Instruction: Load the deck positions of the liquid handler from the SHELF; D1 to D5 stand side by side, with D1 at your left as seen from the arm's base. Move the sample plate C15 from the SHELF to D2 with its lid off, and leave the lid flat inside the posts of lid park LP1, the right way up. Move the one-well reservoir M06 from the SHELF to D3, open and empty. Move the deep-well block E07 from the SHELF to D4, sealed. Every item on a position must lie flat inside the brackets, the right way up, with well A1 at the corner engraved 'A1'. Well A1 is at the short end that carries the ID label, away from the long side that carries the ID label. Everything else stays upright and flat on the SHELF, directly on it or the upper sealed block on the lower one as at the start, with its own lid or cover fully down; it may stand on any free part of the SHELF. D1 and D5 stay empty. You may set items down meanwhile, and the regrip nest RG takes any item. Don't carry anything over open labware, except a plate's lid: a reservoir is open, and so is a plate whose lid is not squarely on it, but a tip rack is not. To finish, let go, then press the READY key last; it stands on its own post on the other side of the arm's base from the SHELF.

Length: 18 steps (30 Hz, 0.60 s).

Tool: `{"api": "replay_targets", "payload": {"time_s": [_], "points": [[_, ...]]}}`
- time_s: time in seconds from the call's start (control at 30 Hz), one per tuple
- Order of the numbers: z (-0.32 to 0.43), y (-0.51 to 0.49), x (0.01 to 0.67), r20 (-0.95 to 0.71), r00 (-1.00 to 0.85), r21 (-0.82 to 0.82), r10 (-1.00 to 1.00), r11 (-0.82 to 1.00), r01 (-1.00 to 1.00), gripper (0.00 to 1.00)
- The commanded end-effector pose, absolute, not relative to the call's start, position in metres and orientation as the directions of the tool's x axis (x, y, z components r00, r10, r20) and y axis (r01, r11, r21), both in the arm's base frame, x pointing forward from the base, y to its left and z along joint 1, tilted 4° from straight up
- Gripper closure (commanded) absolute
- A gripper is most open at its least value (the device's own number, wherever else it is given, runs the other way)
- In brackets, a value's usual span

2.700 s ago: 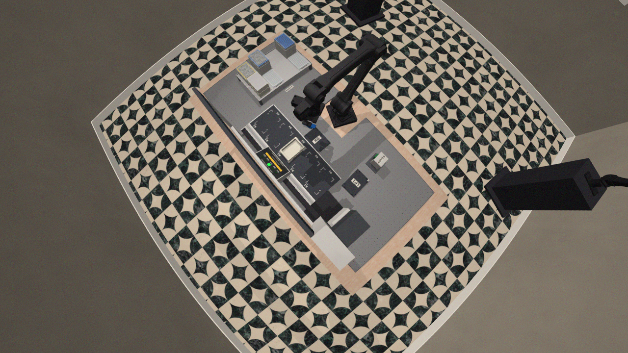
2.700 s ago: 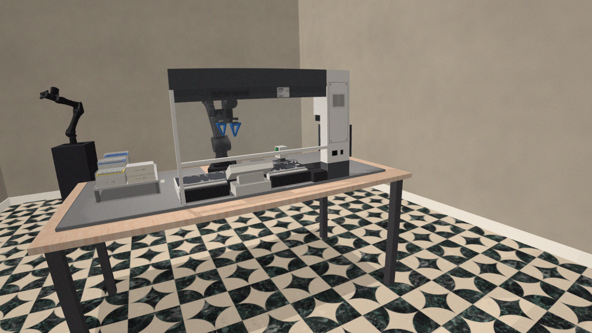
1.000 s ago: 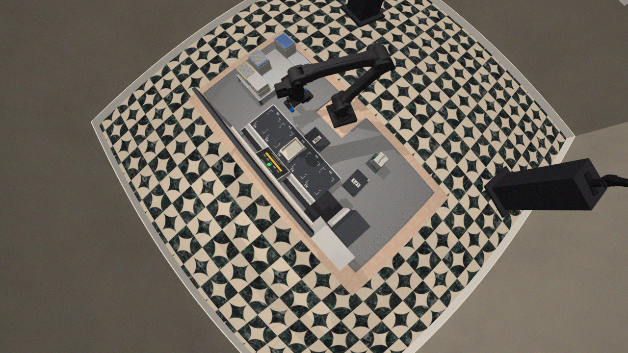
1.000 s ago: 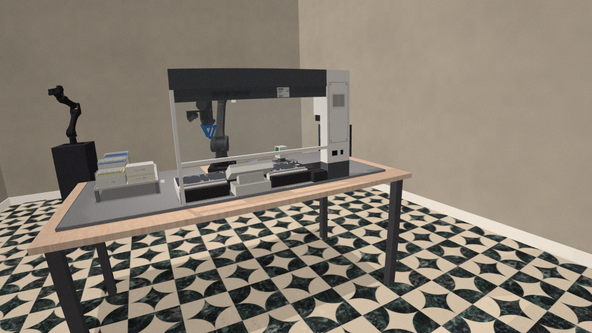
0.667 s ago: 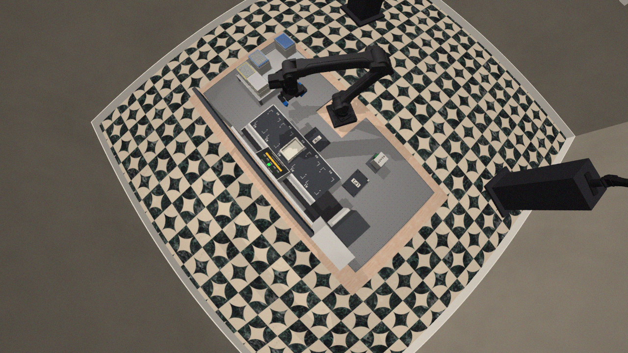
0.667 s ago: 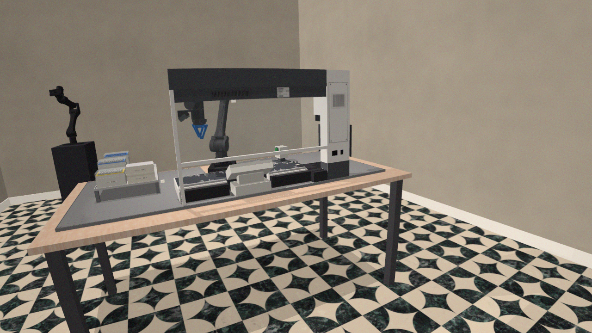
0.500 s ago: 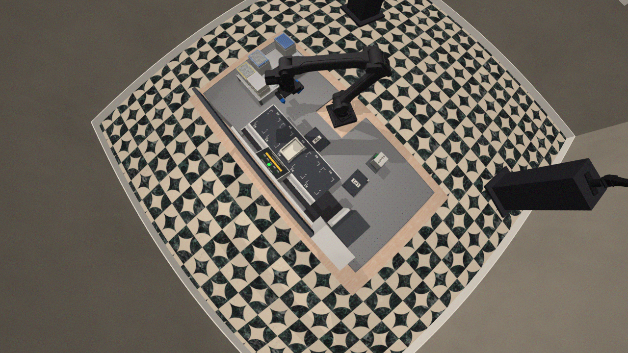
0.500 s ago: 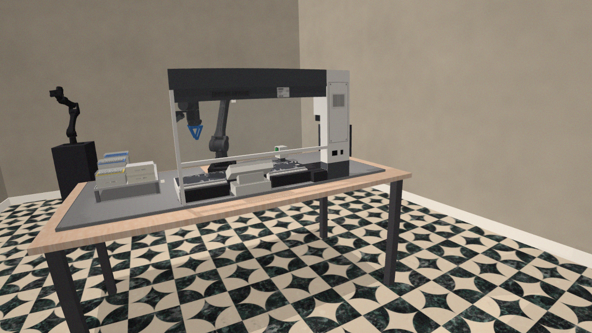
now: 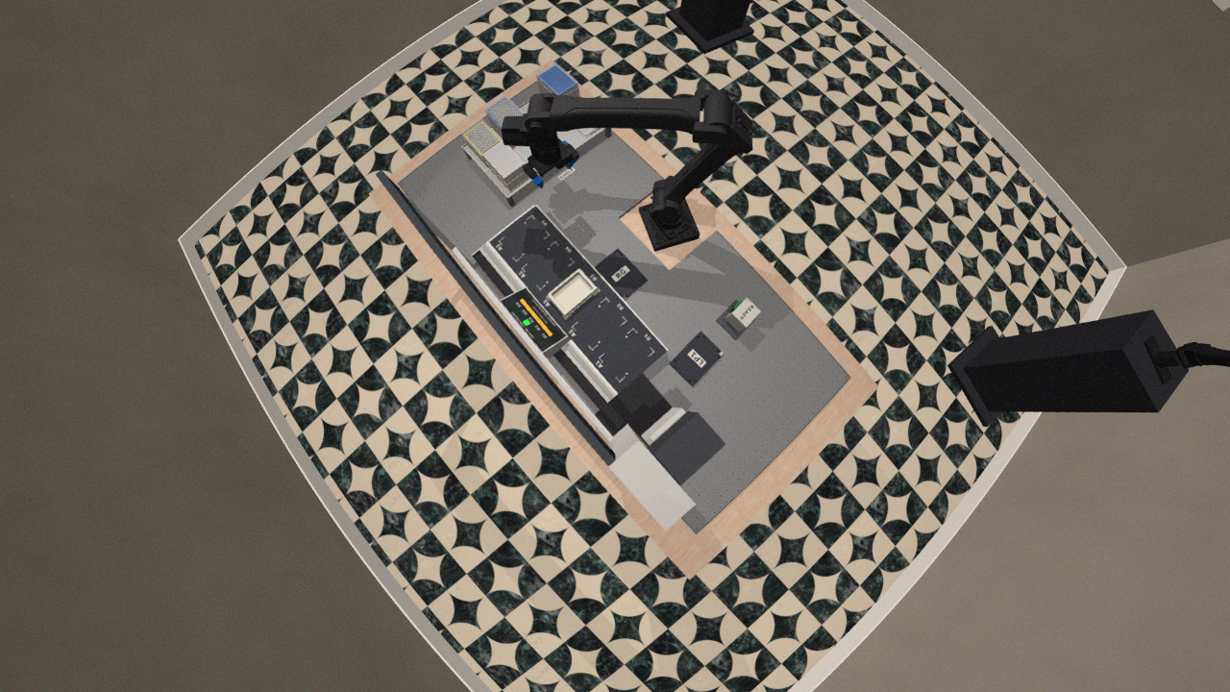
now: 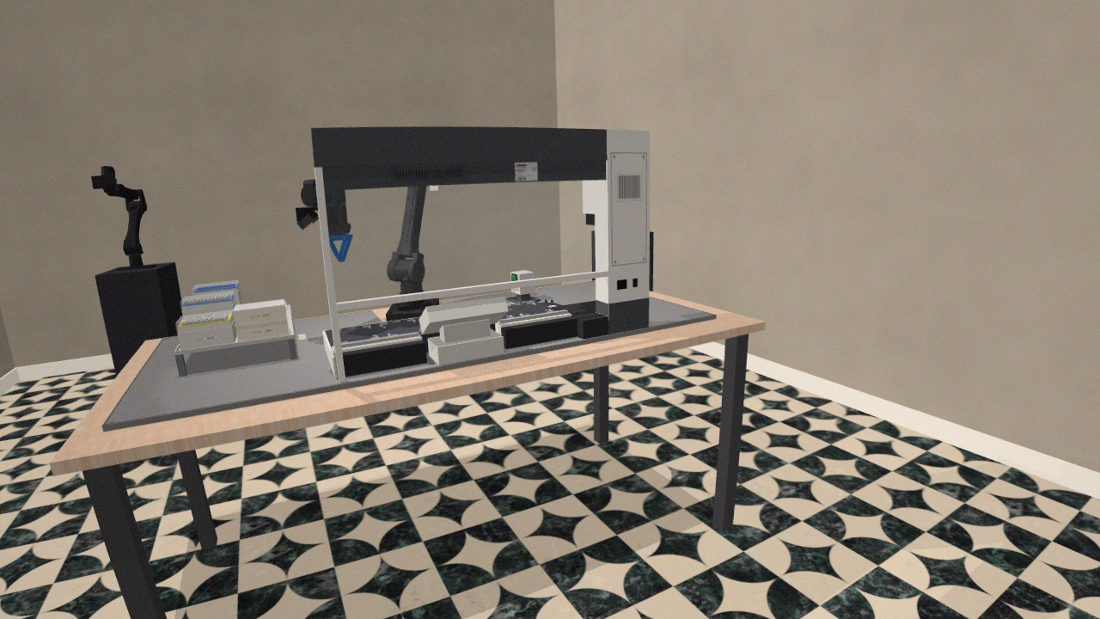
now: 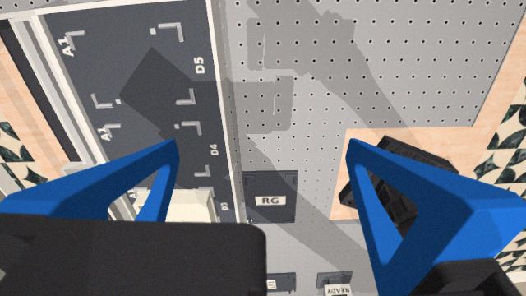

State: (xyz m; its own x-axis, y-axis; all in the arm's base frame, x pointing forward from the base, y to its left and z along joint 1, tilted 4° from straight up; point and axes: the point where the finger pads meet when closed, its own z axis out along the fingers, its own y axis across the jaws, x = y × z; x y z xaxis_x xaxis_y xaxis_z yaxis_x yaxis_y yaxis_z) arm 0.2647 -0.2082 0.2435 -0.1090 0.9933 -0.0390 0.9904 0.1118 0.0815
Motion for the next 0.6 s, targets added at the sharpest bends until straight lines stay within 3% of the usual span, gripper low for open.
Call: {"api": "replay_targets", "payload": {"time_s": [0.0,0.5,0.57], "points": [[0.263,-0.237,0.278,-0.084,-0.130,0.118,0.988,0.140,0.983,0.00],[0.265,-0.298,0.284,-0.087,-0.130,0.110,0.988,0.140,0.984,0.00],[0.240,-0.284,0.272,-0.028,-0.136,0.069,0.990,0.137,0.988,0.00]]}}
